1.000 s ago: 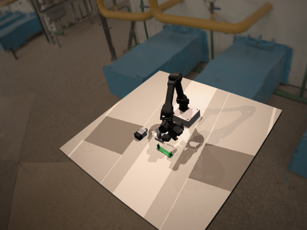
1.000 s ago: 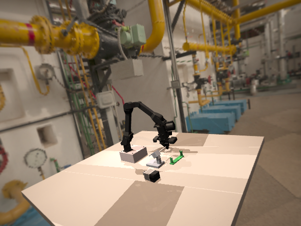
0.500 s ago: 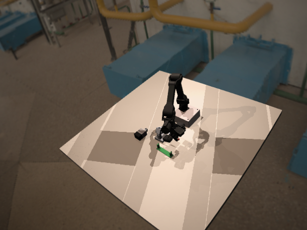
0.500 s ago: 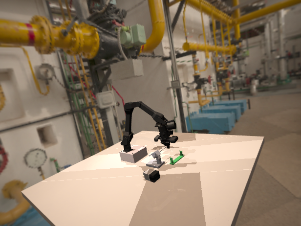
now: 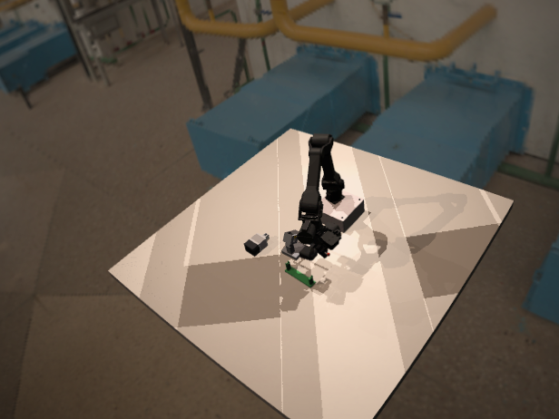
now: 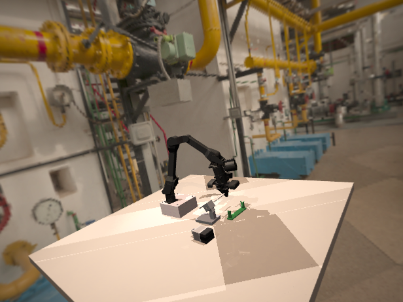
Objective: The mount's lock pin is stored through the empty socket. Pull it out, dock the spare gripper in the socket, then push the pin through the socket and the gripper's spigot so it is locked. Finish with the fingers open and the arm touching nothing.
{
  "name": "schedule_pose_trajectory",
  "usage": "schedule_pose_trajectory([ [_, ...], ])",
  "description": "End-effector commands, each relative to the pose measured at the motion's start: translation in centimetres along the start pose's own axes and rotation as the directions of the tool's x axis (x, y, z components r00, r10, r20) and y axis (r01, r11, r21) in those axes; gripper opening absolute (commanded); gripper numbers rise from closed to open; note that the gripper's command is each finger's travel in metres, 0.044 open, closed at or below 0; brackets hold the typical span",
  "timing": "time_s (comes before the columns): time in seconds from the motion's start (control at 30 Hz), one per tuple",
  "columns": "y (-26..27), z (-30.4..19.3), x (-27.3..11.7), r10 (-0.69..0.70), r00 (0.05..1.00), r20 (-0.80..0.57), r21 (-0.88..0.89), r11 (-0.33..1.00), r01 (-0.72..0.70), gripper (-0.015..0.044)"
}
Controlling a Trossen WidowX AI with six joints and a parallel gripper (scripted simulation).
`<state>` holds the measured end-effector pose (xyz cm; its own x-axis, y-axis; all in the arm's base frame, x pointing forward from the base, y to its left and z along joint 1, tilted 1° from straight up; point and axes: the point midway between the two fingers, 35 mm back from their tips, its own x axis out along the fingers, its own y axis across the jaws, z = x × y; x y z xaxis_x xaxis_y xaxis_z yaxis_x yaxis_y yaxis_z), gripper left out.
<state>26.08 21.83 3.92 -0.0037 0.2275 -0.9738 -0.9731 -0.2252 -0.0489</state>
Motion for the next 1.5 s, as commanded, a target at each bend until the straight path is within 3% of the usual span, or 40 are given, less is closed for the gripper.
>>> schedule_pose_trajectory([
  [0.0, 0.0, 0.3, 0.0, -0.001, 1.0, -0.006, 0.006, 1.0, 0.001, 0.0],
  [1.0, 0.1, 1.3, -1.9, 0.011, 1.0, -0.007, 0.002, 1.0, -0.011, 0.0],
  [1.47, -4.0, 2.7, -2.4, 0.0, 1.0, -0.006, 0.038, 0.999, 0.0, 0.0],
])
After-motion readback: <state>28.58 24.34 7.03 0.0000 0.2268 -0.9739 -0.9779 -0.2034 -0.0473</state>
